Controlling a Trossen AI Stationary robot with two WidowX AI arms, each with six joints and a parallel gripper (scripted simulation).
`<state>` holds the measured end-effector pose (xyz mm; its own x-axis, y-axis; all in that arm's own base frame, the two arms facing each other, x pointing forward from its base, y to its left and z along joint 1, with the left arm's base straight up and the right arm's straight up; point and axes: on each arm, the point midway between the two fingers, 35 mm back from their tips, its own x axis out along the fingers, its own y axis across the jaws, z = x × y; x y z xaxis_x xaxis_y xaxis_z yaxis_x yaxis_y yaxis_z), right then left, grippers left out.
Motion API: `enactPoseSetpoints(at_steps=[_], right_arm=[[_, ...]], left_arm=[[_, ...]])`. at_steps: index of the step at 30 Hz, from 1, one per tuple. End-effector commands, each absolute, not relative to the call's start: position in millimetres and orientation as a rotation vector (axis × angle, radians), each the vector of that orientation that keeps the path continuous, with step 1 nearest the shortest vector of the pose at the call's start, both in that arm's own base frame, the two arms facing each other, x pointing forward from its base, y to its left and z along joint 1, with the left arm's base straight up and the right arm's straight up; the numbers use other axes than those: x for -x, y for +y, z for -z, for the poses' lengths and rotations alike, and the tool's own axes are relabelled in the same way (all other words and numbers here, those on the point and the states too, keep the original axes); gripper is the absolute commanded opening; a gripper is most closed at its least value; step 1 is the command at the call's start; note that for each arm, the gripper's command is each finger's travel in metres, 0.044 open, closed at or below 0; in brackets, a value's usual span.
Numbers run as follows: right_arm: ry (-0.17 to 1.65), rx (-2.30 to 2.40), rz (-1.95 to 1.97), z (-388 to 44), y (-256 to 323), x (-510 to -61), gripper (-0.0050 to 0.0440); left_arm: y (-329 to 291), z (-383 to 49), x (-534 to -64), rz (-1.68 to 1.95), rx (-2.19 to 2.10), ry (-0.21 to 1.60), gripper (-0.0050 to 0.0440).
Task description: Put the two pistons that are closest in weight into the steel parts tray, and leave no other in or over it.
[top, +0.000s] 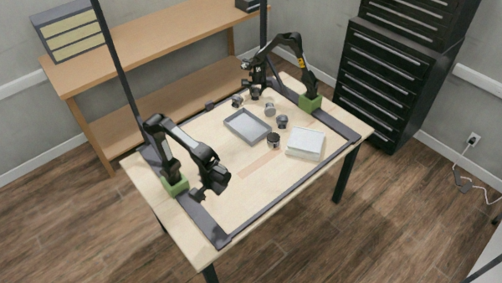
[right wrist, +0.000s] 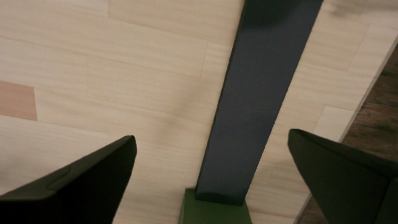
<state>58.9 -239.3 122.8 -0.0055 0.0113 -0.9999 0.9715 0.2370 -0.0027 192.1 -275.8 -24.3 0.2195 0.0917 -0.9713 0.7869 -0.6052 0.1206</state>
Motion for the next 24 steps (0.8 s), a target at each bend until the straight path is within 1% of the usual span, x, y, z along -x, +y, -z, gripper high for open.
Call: enactPoseSetpoints(at_steps=[1, 24], right_arm=[[1.299, -1.013, 1.034, -131.3, -244.4, -61.3, 0.04], [1.299, -1.013, 1.034, -131.3, -244.4, -61.3, 0.04]], left_arm=[[-278.4, 18.7, -195.9, 1.418, -1.864, 0.788, 0.0158], [-280.6, 17.1, -196.5, 1.414, -1.859, 0.782, 0.0158]])
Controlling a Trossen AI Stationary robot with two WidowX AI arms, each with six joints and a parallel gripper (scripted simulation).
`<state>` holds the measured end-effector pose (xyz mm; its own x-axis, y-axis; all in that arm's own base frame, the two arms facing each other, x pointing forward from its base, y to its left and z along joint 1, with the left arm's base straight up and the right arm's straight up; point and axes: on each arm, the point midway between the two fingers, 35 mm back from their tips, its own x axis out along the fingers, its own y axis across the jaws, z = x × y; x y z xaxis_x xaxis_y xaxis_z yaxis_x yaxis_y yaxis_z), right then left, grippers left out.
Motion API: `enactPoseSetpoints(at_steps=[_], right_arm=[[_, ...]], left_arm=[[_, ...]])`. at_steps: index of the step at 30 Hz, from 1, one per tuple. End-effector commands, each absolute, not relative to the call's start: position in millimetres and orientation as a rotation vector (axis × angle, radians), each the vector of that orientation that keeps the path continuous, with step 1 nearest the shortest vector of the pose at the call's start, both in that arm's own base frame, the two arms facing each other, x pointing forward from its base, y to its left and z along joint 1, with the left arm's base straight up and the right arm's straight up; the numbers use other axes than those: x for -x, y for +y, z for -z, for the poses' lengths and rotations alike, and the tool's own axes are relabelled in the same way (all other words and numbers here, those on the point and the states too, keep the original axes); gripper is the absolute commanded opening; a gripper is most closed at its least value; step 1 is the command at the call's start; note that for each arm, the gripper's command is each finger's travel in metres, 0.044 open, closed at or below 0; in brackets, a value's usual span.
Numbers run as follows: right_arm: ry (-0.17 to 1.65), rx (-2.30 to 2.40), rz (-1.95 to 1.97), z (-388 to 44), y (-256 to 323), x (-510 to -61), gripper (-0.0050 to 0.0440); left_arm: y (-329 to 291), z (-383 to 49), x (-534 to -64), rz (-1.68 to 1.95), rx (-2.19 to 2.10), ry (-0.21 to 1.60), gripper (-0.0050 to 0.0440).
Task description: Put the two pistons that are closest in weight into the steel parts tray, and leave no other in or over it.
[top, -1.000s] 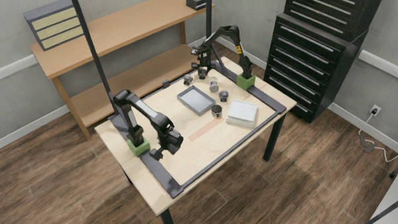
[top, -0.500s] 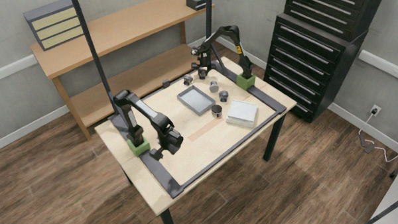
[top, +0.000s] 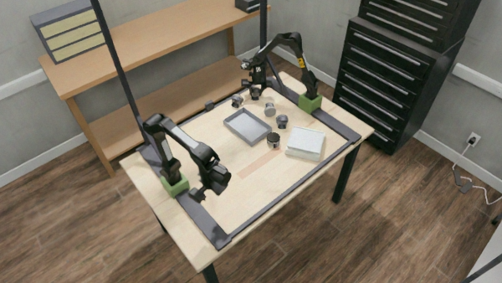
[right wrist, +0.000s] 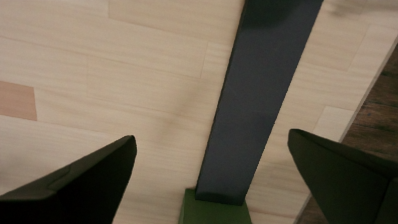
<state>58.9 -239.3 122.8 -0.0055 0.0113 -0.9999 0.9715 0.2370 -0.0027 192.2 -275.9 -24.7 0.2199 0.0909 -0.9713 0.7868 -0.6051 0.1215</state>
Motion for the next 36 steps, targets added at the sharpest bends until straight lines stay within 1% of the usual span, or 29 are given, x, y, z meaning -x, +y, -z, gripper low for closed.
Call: enactPoseSetpoints(at_steps=[1, 36], right_arm=[[1.299, -1.013, 1.034, -131.3, -244.4, -61.3, 0.04], [1.299, -1.013, 1.034, -131.3, -244.4, -61.3, 0.04]], left_arm=[[-280.6, 17.2, -196.5, 1.414, -1.859, 0.782, 0.0158], [-280.6, 16.7, -196.5, 1.414, -1.859, 0.782, 0.0158]])
